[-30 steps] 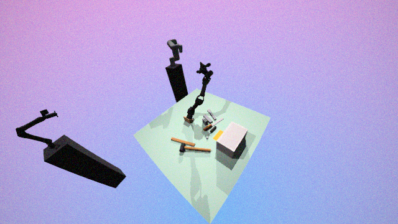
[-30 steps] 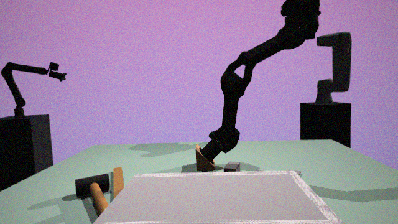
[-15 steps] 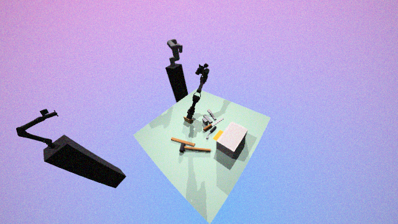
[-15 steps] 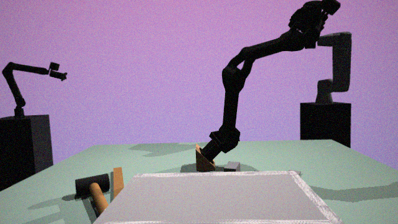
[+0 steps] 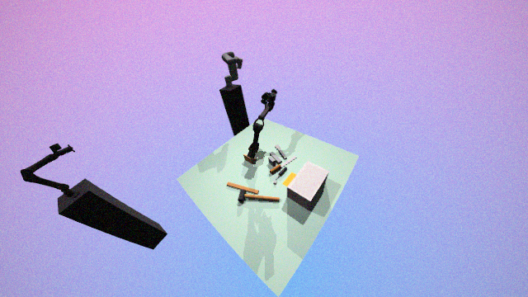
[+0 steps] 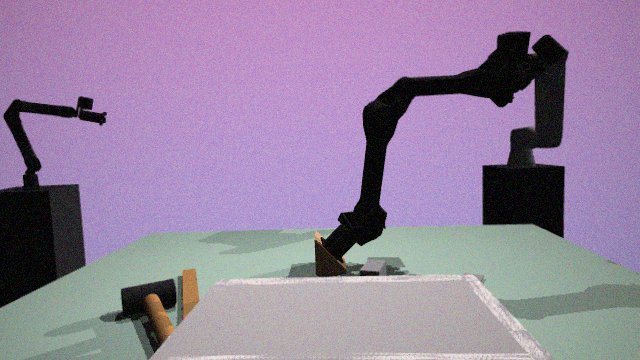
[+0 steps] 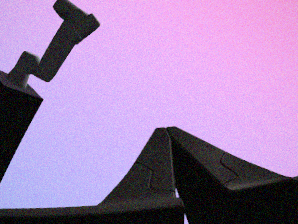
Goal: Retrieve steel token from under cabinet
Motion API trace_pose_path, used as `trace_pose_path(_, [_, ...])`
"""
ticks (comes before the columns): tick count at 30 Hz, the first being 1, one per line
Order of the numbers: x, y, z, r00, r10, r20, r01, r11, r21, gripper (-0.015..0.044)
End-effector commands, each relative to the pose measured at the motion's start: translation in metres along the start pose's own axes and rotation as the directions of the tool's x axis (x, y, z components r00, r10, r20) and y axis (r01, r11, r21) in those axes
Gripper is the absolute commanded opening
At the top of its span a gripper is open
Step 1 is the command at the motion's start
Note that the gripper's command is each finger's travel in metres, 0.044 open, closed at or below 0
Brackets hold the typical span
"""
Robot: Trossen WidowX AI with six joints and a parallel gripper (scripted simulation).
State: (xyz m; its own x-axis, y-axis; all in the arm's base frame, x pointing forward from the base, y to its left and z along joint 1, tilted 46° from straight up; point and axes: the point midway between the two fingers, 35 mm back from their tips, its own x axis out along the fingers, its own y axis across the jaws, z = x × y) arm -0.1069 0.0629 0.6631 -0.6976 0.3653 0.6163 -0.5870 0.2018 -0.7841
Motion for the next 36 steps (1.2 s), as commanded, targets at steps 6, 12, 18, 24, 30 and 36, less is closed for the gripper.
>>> trace_pose_path(6, [0.010,0.025,-0.072,0.975,0.058,-0.213,-0.049,0.998,0.046,0.0000])
trace_pose_path(12, [0.005,0.039,-0.127,0.923,0.106,-0.369,-0.075,0.993,0.095,0.0000])
trace_pose_path(18, [-0.011,0.049,-0.182,0.846,0.143,-0.514,-0.077,0.986,0.147,0.0000])
trace_pose_path(24, [-0.037,0.055,-0.233,0.748,0.171,-0.641,-0.057,0.979,0.195,0.0000])
trace_pose_path(30, [-0.070,0.053,-0.268,0.644,0.178,-0.744,0.017,0.969,0.246,0.0000])
trace_pose_path(36, [-0.114,0.052,-0.308,0.513,0.196,-0.836,0.099,0.954,0.284,0.0000])
